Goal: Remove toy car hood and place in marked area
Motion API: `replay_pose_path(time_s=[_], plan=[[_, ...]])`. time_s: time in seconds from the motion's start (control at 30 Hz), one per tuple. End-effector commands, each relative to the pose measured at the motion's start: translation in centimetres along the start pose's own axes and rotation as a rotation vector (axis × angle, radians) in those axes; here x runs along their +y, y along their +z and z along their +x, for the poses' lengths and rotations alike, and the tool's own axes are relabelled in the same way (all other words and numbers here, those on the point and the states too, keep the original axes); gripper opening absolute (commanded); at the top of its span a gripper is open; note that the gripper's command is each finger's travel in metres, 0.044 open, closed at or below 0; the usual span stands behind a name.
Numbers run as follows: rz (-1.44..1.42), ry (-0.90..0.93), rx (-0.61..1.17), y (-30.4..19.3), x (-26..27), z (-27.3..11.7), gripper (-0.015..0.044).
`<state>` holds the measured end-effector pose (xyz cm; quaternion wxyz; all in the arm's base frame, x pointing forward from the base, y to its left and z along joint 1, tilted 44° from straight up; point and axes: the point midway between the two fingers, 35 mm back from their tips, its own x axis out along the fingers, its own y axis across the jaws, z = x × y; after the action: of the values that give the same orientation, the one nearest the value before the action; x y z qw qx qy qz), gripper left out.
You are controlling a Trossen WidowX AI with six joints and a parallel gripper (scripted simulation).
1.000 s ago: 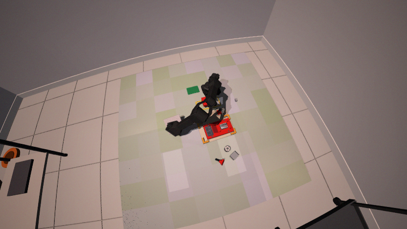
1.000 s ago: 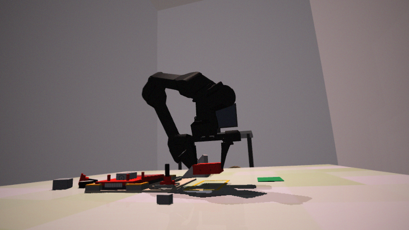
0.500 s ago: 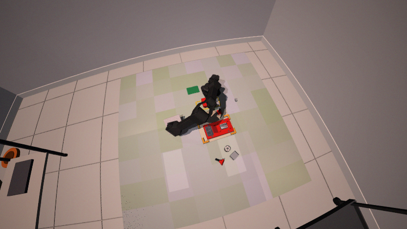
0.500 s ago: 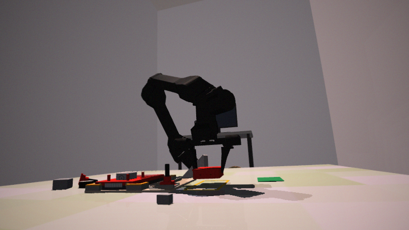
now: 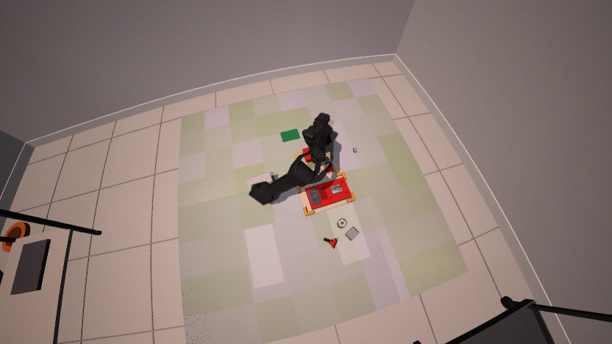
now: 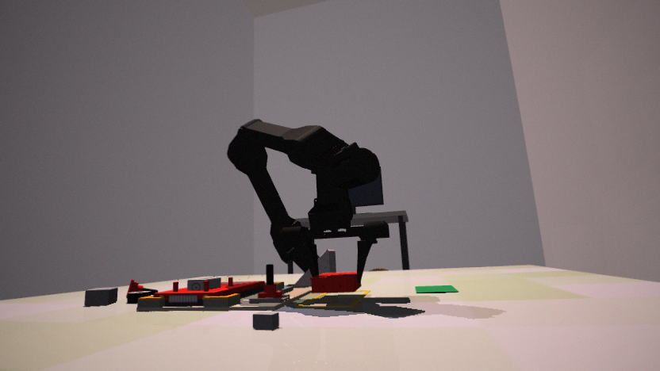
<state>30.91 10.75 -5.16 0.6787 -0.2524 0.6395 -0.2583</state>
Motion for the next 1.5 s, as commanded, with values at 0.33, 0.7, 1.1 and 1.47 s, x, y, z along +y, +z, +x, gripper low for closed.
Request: replay_pose_path(time_s=[0.33,0.7,1.1,1.47], plan=[[-0.006,-0.003,-0.003,0.0,0.0,0.7,0.0],[-0.006,-0.003,-0.003,0.0,0.0,1.3,0.0],[0.0,0.0,0.0,0.0,0.0,1.2,0.0263],[0.0,0.0,-0.003,0.1,0.1,-1.0,0.044]])
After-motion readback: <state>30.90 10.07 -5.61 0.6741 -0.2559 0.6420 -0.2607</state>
